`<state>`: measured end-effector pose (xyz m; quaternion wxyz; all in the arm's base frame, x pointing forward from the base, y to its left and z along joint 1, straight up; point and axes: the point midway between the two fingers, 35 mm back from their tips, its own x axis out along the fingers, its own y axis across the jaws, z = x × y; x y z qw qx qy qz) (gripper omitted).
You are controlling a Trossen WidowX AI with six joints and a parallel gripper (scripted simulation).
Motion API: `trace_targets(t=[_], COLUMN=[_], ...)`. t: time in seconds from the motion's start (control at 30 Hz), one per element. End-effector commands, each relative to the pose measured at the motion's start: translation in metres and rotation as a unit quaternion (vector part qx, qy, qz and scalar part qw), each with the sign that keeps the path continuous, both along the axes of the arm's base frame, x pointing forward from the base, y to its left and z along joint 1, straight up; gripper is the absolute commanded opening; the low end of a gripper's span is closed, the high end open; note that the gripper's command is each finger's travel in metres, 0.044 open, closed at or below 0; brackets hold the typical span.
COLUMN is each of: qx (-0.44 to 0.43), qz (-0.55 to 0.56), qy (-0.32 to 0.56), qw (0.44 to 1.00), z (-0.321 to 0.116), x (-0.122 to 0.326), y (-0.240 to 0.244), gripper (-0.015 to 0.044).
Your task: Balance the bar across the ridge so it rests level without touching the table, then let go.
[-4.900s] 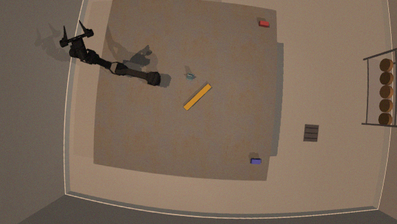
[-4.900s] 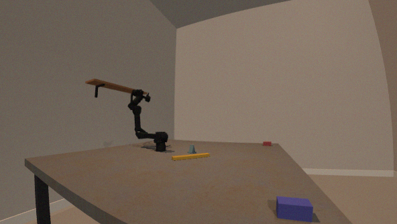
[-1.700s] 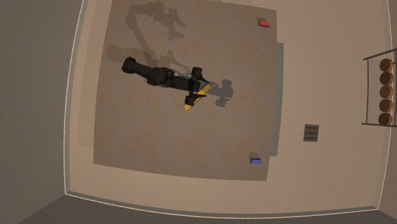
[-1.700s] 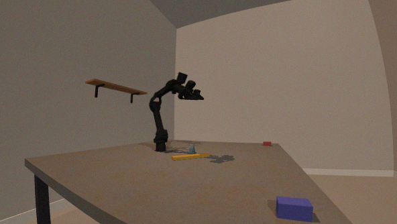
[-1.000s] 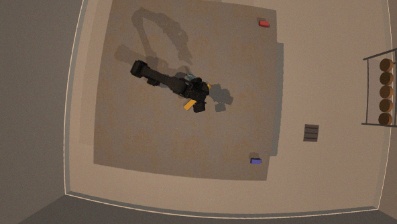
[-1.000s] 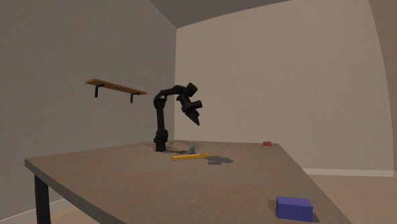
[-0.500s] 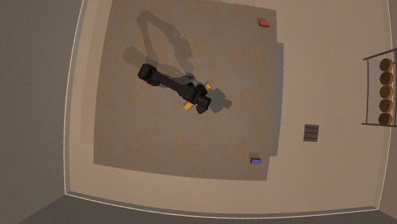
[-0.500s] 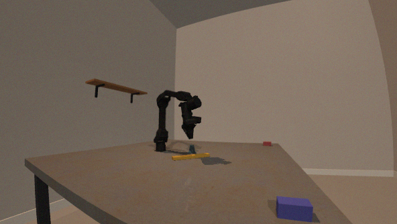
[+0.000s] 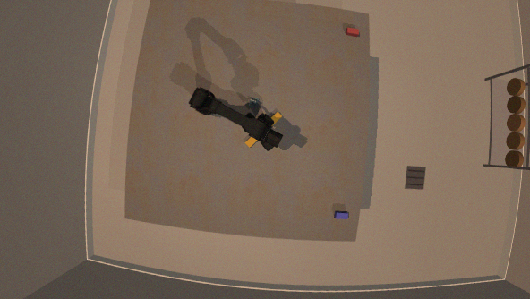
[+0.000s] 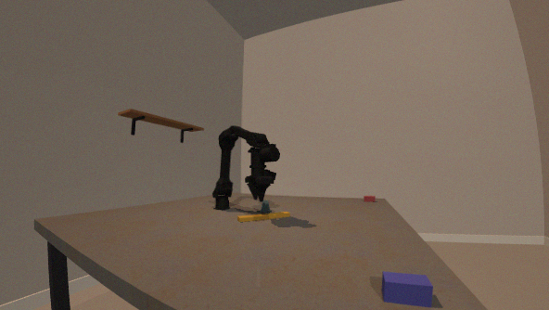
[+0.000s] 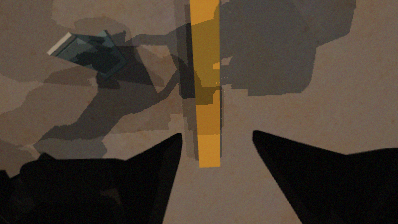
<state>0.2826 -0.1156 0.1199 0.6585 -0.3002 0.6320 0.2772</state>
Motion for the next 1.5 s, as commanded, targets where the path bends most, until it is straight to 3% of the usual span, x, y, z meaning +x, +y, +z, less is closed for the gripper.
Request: trace_targets(t=[0.0, 0.17, 1.47], qx=[0.001, 0.001, 0.001], qz=[0.004, 0.004, 0.004], qy=[0.010, 0.010, 0.010], qw=[1.000, 1.000, 1.000], z=[-0.018, -0.044, -0.071], x=[-0.001, -0.001, -0.001], y=[0.000, 0.000, -0.001], gripper=[0.0315, 0.0315, 0.0315])
